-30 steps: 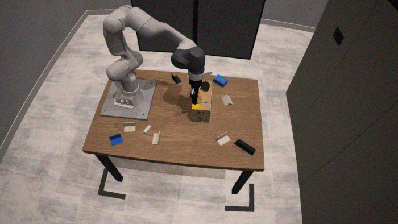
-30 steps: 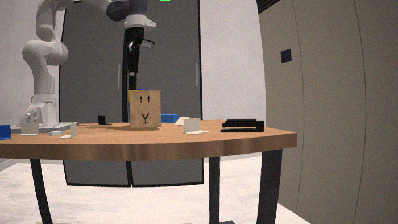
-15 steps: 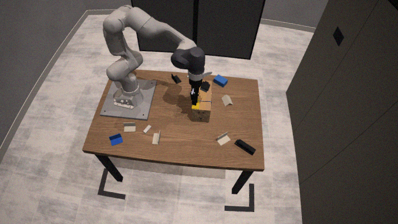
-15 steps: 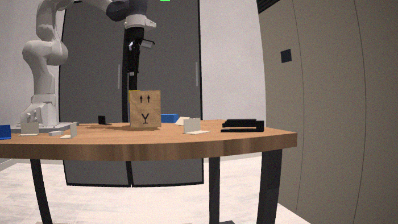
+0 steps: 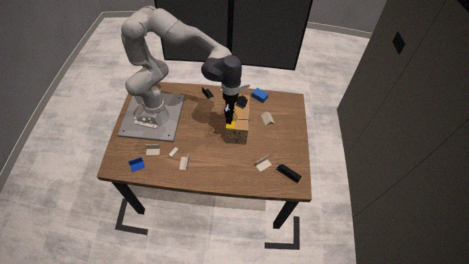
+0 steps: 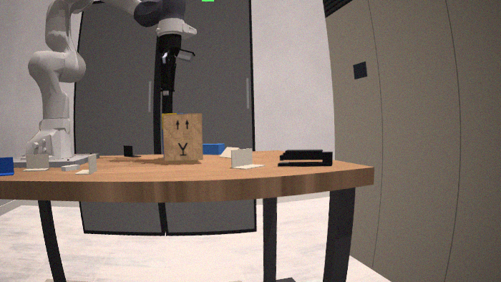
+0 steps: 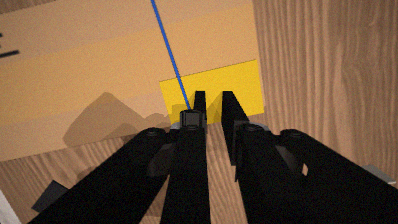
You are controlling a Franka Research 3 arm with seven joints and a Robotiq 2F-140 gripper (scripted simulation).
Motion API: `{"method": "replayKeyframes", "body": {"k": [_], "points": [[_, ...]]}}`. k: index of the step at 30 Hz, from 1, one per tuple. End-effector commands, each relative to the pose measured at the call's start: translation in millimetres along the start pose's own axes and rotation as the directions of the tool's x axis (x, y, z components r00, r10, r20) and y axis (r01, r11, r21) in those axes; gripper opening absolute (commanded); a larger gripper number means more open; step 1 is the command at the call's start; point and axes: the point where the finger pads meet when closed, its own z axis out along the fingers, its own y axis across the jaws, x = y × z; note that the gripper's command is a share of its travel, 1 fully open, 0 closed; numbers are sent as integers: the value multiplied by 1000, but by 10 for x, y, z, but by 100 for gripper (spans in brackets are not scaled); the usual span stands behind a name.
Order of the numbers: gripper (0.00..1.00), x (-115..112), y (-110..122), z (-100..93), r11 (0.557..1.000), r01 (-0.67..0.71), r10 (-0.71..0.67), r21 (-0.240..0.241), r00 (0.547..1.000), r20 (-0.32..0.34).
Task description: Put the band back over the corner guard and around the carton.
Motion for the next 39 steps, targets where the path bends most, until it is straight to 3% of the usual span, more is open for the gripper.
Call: {"method": "replayKeyframes", "body": {"k": [1,39], "points": [[18,-1,8,11,1000,-4,4,-2,1000,0],[18,-1,8,-110,1000,-4,4,-2,1000,0]]}}
